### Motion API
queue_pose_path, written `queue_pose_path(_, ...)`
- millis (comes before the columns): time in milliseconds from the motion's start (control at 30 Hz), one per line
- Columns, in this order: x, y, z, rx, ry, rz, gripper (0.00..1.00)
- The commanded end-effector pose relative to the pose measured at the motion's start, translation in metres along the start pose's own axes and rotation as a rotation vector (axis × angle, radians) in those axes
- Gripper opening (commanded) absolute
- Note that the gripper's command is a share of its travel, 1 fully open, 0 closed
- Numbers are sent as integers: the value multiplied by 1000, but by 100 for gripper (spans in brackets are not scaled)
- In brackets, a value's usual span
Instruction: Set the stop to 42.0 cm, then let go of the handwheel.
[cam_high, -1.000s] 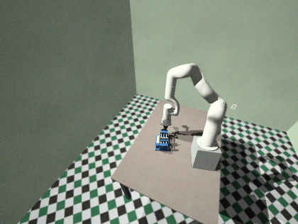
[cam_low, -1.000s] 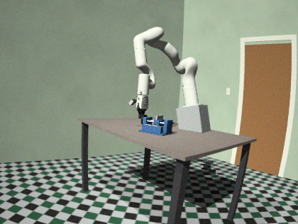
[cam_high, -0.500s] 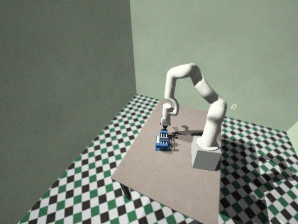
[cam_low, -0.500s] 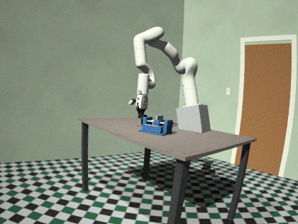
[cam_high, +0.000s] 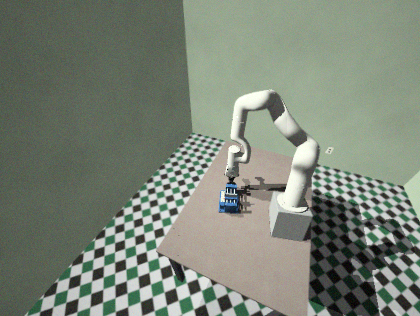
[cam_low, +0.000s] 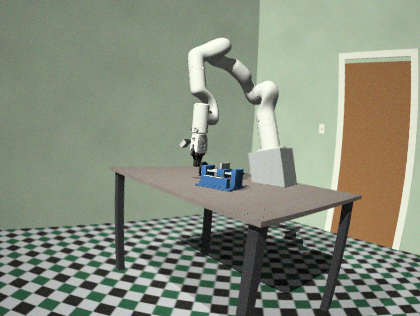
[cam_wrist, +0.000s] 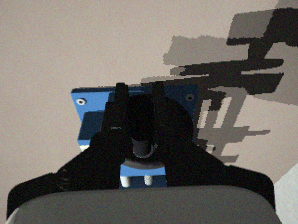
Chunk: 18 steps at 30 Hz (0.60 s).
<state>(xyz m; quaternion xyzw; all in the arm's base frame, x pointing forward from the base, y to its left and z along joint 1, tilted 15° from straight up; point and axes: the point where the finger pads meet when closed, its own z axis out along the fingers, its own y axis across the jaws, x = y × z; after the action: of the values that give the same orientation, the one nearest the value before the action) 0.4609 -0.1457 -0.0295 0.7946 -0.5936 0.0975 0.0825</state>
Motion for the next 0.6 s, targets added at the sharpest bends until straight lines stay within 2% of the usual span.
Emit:
queue_pose_path(0, 0, -5, 1, -1, 0, 0, 6)
queue_pose_path(300, 0, -21, 14, -1, 0, 0, 6)
queue_pose_path(567, 0, -24, 27, -1, 0, 0, 6)
